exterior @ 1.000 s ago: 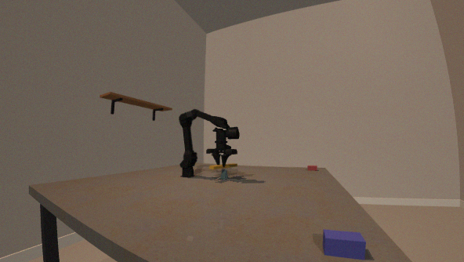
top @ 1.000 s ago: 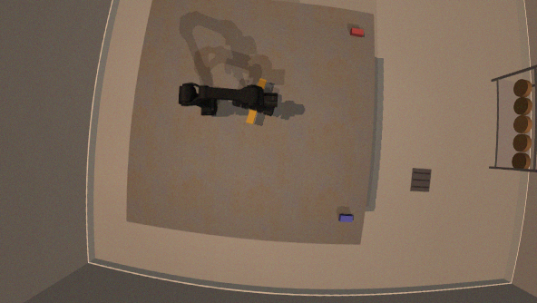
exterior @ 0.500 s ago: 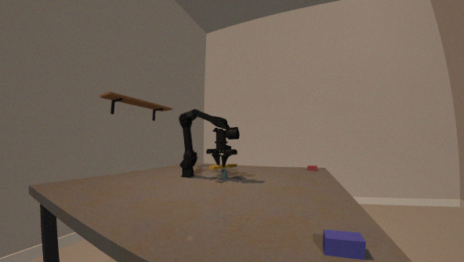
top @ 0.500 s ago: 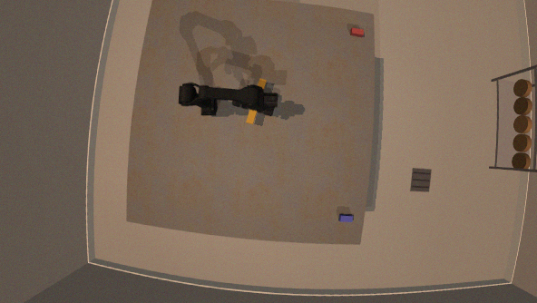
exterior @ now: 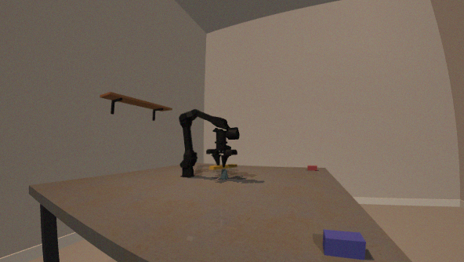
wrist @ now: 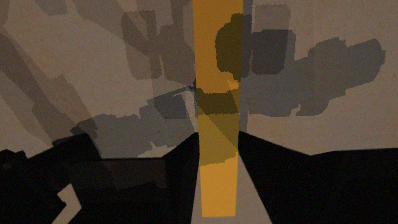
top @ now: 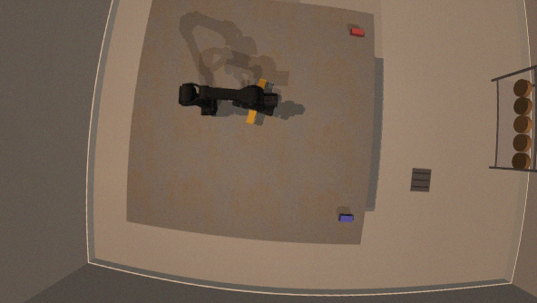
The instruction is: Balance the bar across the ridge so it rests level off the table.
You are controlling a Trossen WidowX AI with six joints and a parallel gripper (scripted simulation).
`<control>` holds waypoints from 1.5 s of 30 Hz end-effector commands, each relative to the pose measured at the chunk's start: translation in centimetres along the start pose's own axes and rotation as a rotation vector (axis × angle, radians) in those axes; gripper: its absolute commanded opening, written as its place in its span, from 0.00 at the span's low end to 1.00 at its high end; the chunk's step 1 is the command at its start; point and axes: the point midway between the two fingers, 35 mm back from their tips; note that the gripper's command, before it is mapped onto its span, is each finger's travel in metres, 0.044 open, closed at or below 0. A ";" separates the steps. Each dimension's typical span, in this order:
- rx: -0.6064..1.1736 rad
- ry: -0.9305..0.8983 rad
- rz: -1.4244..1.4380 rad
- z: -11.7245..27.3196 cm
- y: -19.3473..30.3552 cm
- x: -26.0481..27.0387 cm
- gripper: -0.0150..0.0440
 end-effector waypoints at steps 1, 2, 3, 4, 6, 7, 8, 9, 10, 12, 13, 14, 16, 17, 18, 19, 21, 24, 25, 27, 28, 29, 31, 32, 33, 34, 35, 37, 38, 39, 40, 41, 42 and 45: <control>0.001 0.000 0.006 -0.1 0.0 0.0 0.25; 0.001 0.000 0.006 -0.1 0.0 0.0 0.25; 0.001 0.000 0.006 -0.1 0.0 0.0 0.25; 0.001 0.000 0.006 -0.1 0.0 0.0 0.25; 0.001 0.000 0.006 -0.2 0.0 0.0 0.25; 0.001 0.000 0.006 -0.2 0.0 0.0 0.25; 0.001 0.000 0.006 -0.2 0.0 0.0 0.25; 0.001 0.000 0.006 -0.2 0.0 0.0 0.25; 0.001 0.000 0.006 -0.2 0.0 0.0 0.25; 0.001 0.000 0.006 -0.2 0.0 0.0 0.25; 0.001 0.000 0.006 -0.2 0.0 0.0 0.25; 0.001 0.000 0.006 -0.2 0.0 0.0 0.25; 0.001 0.000 0.006 -0.2 0.0 0.0 0.25; 0.001 0.000 0.006 -0.2 0.0 0.0 0.25; 0.001 0.000 0.006 -0.3 0.0 0.0 0.25; 0.001 0.000 0.006 -0.3 0.0 0.0 0.25; 0.001 0.000 0.006 -0.3 0.0 0.0 0.25; 0.001 0.000 0.006 -0.3 0.0 0.0 0.25; 0.001 0.000 0.006 -0.3 0.0 0.0 0.25; 0.001 0.000 0.006 -0.3 0.0 0.0 0.25; 0.001 0.000 0.006 -0.3 0.0 0.0 0.25; 0.001 0.000 0.006 -0.3 0.0 0.0 0.25; 0.001 0.000 0.006 -0.4 0.0 0.0 0.25; 0.001 0.000 0.006 -0.4 0.0 0.0 0.25; 0.001 0.000 0.006 -0.4 0.0 0.0 0.25; 0.001 0.000 0.006 -0.4 0.0 0.0 0.25; 0.001 0.000 0.006 -0.4 0.0 0.0 0.25; 0.001 0.000 0.006 -0.4 0.0 0.0 0.25; 0.001 0.000 0.006 -0.4 0.0 0.0 0.25; 0.001 0.000 0.006 -0.4 0.0 0.0 0.25; 0.001 0.000 0.006 -0.4 0.0 0.0 0.25; 0.001 0.000 0.006 -0.4 0.0 0.0 0.25; 0.001 0.000 0.006 -0.5 0.0 0.0 0.25; 0.001 0.000 0.006 -0.5 0.0 0.0 0.25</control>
Point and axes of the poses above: the point midway between the two fingers, 35 mm back from their tips, its own z axis back along the fingers, its own x axis across the jaws, y = z × x, and after that the axes turned 10 degrees about -z, right-handed
